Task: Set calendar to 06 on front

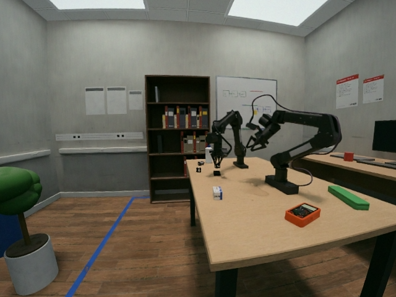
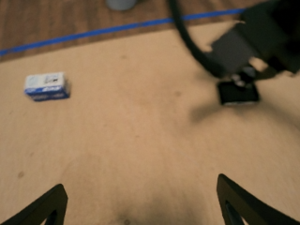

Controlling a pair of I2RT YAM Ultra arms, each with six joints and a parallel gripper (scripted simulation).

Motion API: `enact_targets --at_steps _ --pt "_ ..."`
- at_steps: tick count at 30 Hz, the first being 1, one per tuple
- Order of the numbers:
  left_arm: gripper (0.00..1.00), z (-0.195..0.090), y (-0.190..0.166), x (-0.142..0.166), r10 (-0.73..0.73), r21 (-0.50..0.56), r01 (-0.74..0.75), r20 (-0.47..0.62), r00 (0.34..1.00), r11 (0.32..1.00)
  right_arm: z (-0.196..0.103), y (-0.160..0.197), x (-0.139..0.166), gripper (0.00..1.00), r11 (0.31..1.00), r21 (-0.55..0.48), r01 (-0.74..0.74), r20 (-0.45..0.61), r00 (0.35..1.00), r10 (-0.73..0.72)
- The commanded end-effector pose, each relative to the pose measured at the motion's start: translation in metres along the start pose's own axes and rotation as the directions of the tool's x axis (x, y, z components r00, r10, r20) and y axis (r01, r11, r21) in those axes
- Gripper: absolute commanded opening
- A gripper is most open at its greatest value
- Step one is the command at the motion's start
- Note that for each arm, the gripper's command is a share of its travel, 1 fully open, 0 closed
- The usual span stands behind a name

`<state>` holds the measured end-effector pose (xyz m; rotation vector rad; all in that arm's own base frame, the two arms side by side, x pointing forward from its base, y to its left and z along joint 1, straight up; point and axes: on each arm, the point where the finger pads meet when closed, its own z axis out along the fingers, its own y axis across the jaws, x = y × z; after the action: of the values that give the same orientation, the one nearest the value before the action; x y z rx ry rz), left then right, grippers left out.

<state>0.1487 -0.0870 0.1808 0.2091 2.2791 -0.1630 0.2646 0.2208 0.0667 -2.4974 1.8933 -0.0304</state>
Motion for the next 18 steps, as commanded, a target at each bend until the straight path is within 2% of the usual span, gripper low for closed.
enact_targets --at_steps 1,5,7,9,13,18 --pt "1.0 -0.01 -0.007 -0.012 0.016 0.001 -0.016 0.064 0.998 1.0 -0.004 -0.004 -0.007 0.26 0.995 -0.001 -0.096 -0.002 0.995 0.096" --pt "1.0 -0.018 -0.028 -0.008 0.091 0.093 -0.098 0.081 0.993 0.991 -0.003 -0.004 -0.009 0.26 0.99 -0.001 -0.142 -0.003 0.99 0.142" --pt "1.0 -0.023 -0.039 -0.005 0.129 0.143 -0.141 0.09 0.988 0.98 -0.003 -0.004 -0.01 0.26 0.975 -0.004 -0.222 -0.003 0.975 0.222" --pt "1.0 -0.023 -0.039 -0.005 0.129 0.143 -0.141 0.09 0.988 0.98 -0.003 -0.004 -0.01 0.26 0.975 -0.004 -0.222 -0.003 0.975 0.222" --pt "1.0 -0.035 -0.062 0.005 0.216 0.257 -0.238 0.112 0.97 0.937 -0.003 -0.004 -0.012 0.26 0.918 -0.014 -0.395 -0.003 0.918 0.395" --pt "1.0 -0.037 -0.064 0.006 0.227 0.271 -0.25 0.115 0.967 0.929 -0.003 -0.004 -0.012 0.26 0.905 -0.015 -0.425 -0.003 0.905 0.425"
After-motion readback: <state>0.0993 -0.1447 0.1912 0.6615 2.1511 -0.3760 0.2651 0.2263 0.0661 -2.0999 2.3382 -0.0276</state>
